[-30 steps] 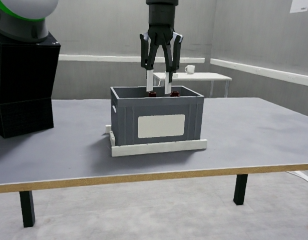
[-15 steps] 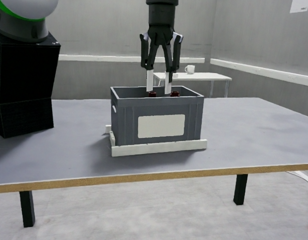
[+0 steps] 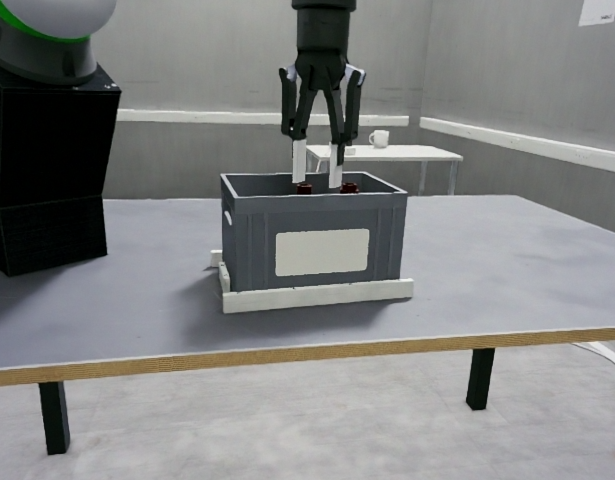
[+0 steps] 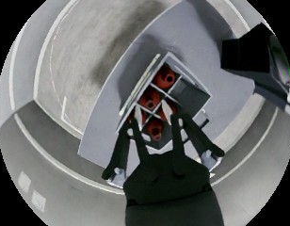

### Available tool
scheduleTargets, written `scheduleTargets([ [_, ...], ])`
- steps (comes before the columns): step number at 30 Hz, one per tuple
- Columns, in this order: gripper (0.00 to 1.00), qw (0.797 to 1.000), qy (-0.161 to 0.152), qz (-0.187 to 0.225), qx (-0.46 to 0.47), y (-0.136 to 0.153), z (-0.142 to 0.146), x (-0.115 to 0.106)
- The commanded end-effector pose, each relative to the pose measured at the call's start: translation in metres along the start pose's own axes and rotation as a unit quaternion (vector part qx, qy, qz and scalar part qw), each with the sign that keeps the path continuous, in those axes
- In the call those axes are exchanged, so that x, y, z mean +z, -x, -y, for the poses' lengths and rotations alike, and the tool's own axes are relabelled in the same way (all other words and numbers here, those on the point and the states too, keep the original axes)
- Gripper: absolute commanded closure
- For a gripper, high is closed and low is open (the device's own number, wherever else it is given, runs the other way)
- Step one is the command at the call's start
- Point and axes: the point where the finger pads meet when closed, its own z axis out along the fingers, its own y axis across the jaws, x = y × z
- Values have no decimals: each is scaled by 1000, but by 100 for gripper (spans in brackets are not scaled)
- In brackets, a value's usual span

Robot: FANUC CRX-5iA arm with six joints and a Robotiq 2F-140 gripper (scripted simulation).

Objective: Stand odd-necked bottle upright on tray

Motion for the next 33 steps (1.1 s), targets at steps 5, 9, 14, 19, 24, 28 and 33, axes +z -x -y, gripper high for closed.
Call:
scheduleTargets([
  [5, 56, 1000, 0, 0, 0, 0, 0, 0],
  [9, 56, 1000, 0, 0, 0, 0, 0, 0],
  [14, 56, 1000, 0, 0, 0, 0, 0, 1],
  [19, 56, 1000, 0, 0, 0, 0, 0, 3],
  [24, 56, 1000, 0, 0, 0, 0, 0, 7],
  [28, 56, 1000, 0, 0, 0, 0, 0, 11],
  [33, 56, 1000, 0, 0, 0, 0, 0, 14],
])
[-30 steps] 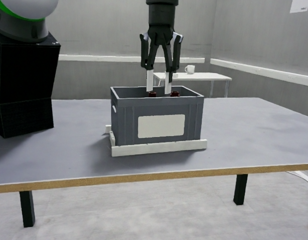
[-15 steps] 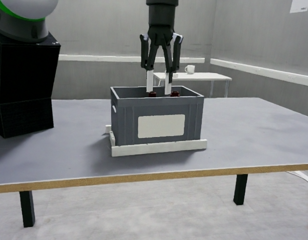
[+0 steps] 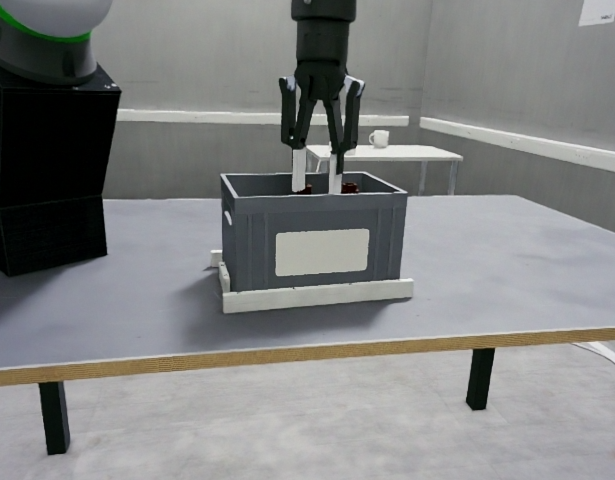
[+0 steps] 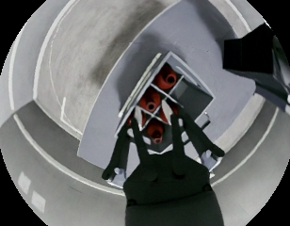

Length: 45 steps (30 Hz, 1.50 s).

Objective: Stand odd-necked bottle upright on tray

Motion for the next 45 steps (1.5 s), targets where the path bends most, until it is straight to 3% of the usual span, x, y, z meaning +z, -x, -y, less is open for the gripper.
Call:
scheduleTargets([
  [1, 56, 1000, -1, 0, 0, 0, 1, 1],
  [24, 56, 1000, -1, 0, 0, 0, 1, 24],
  [45, 56, 1000, -1, 0, 0, 0, 1, 27],
])
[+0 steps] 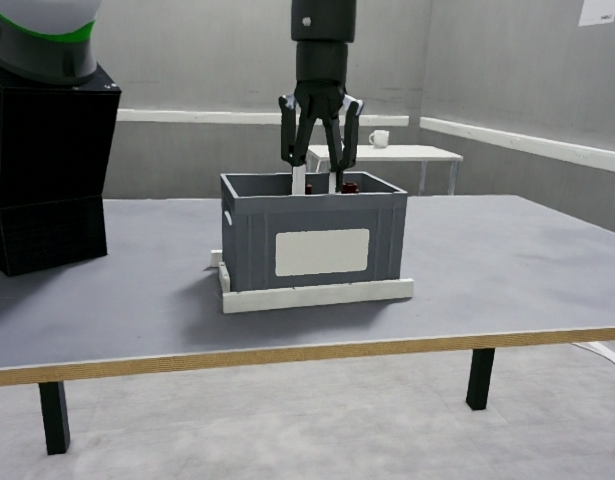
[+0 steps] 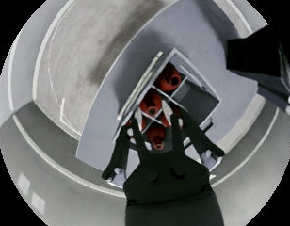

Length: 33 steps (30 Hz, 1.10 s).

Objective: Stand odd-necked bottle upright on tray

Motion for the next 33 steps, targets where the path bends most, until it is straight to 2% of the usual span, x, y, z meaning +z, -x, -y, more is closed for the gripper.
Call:
scheduleTargets([
  [1, 56, 1000, 0, 0, 0, 0, 0, 0],
  [28, 56, 1000, 0, 0, 0, 0, 0, 0],
  [29, 90, 1000, 0, 0, 0, 0, 0, 0],
  [33, 90, 1000, 0, 0, 0, 0, 0, 0],
])
